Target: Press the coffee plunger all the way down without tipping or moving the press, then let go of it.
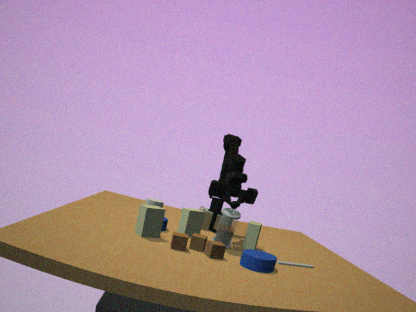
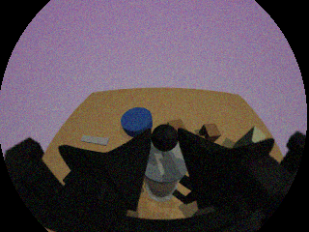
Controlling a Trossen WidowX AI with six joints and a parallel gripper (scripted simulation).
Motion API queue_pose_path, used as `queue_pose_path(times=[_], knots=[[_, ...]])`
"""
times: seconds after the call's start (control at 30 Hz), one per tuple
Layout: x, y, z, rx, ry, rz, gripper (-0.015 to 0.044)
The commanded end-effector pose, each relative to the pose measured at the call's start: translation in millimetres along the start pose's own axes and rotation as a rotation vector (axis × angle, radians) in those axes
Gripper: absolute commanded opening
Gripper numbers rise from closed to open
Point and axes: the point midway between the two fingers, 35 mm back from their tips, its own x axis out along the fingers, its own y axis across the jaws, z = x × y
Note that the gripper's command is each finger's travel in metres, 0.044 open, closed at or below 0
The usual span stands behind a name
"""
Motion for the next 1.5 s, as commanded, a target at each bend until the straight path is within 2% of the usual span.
queue_pose_path(times=[0.0,1.07,1.47], knots=[[2.6,0.0,-6.3,0.007,0.024,0.000,0.0124],[4.3,0.0,0.5,0.001,0.007,0.000,0.0124],[4.3,0.0,0.5,0.001,0.007,0.000,0.0439]])
